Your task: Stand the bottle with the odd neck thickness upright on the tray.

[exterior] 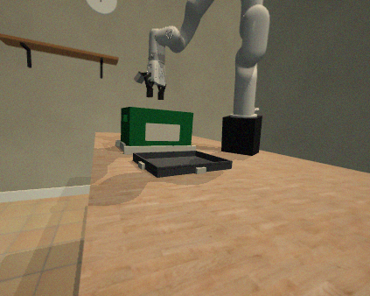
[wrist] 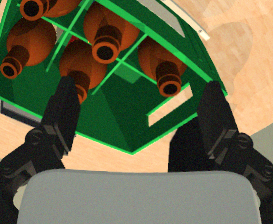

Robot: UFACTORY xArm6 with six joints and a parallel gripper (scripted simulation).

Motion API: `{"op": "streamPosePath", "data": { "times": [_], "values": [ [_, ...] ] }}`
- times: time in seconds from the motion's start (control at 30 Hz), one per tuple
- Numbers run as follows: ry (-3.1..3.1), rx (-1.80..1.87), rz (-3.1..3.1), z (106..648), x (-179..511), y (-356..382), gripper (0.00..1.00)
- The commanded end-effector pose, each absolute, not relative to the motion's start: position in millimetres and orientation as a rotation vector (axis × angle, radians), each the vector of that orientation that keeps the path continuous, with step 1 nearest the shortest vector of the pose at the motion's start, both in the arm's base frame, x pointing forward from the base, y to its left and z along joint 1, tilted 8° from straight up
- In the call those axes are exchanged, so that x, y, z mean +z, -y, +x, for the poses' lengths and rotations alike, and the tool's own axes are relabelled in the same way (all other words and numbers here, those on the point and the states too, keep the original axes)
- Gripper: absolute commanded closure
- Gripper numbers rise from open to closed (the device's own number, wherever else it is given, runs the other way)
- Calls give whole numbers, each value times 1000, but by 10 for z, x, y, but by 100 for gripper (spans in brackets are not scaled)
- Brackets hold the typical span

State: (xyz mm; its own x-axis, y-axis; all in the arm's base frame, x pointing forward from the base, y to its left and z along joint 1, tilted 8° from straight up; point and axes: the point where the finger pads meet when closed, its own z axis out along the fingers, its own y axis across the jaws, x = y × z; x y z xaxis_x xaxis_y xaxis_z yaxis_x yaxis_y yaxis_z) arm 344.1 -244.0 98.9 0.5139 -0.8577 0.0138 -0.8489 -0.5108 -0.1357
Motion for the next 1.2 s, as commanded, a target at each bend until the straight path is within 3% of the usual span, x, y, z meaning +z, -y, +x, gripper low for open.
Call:
{"op": "streamPosePath", "data": {
  "times": [0.0, 0.27, 0.3, 1.17],
  "values": [
    [-1292, -145, -2739, 3630, 1032, 2175, 0],
    [-1290, -146, -2740, 3631, 1032, 2173, 0],
    [-1290, -146, -2740, 3631, 1032, 2173, 100],
    [-1290, -146, -2740, 3631, 1032, 2173, 100]
  ]
}}
